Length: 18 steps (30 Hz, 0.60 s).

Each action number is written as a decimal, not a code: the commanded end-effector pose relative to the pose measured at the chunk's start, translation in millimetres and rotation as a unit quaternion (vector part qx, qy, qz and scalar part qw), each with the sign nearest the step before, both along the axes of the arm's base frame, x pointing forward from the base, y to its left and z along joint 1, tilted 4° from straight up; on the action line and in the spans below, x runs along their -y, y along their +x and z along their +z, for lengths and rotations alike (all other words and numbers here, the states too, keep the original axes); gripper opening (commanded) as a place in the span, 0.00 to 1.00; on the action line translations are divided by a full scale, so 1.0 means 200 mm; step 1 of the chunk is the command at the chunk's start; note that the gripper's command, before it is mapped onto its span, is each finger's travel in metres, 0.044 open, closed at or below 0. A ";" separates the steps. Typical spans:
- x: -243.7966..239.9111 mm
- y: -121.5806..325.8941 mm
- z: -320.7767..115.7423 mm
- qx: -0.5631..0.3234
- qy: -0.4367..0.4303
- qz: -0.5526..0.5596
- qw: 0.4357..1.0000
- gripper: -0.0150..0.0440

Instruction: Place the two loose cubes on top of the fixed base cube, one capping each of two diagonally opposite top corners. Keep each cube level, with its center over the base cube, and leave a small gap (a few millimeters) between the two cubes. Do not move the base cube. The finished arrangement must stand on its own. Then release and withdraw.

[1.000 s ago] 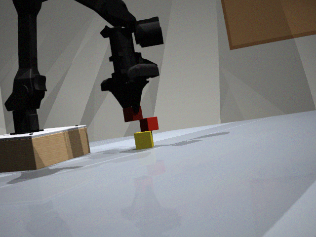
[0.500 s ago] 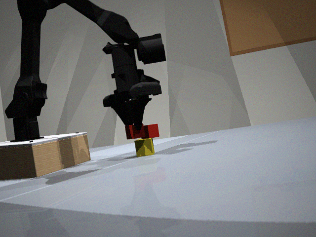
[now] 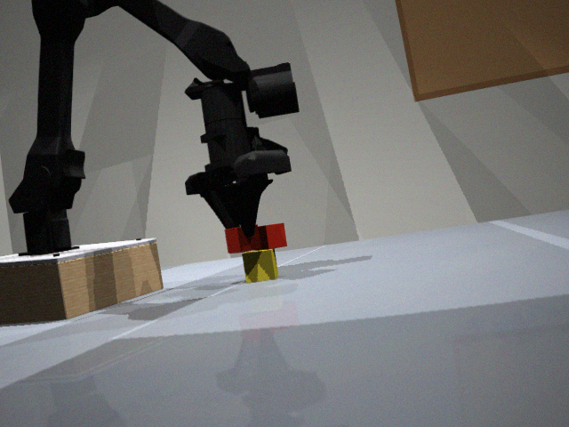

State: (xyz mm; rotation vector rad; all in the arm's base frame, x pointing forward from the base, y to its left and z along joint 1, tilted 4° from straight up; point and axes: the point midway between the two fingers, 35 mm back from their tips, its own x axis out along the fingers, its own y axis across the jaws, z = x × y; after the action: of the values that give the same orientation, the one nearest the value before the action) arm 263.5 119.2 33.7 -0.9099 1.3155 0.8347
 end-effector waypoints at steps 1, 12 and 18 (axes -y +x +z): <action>0.00 0.00 0.00 0.001 -0.002 0.001 1.000 0.43; 0.00 0.00 0.00 0.001 -0.002 0.001 1.000 0.60; 0.00 0.00 0.04 0.000 0.000 0.000 1.000 0.60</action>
State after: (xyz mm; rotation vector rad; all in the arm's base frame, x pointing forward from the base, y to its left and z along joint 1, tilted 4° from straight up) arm 262.7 118.8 34.2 -0.9102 1.3199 0.8359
